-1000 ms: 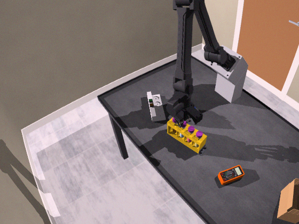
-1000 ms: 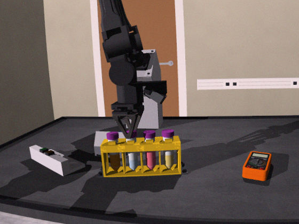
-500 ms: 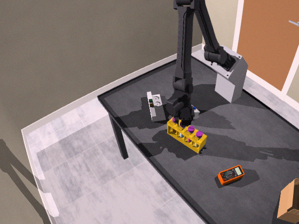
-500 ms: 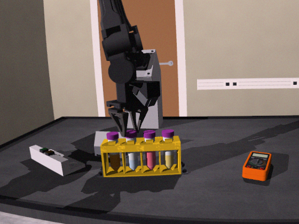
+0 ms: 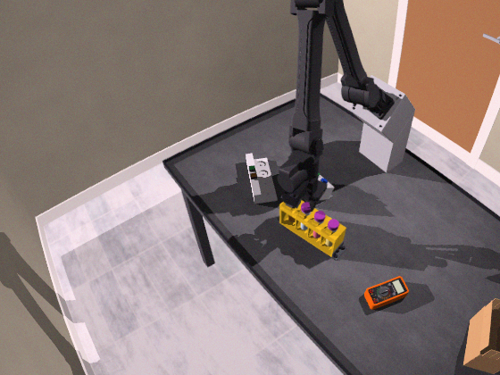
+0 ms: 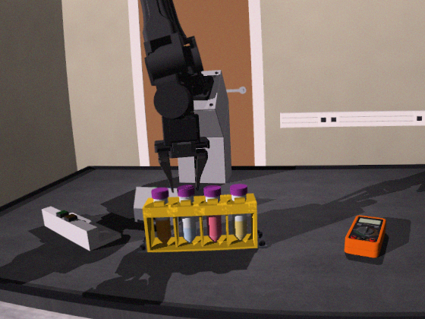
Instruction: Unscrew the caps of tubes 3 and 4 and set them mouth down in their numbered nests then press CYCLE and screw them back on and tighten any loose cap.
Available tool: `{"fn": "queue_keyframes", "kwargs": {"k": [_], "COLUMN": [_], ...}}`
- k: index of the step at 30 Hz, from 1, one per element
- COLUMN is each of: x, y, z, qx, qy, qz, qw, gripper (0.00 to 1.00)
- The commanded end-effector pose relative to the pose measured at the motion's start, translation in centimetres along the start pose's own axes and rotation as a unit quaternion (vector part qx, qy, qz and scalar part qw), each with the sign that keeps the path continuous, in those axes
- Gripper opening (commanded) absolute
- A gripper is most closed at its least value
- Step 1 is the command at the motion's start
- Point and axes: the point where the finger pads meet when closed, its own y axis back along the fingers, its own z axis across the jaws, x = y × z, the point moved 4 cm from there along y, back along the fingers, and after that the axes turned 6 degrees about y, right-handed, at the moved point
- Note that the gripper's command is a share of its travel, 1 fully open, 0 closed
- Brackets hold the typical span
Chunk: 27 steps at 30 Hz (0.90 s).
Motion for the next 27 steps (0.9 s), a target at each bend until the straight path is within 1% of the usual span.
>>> {"fn": "queue_keyframes", "kwargs": {"k": [1, 21, 22, 27], "x": [-0.14, 0.05, -0.5, -0.5], "y": [0.8, 0.75, 0.38, 0.38], "z": [0.33, 0.62, 0.07, 0.08], "qx": [0.001, 0.0, 0.004, 0.004], "qy": [-0.084, -0.084, -0.083, -0.083], "qz": [-0.003, -0.001, -0.004, -0.004], "qw": [0.996, 0.997, 0.997, 0.997], "gripper": [0.49, 0.49, 0.0, 0.0]}}
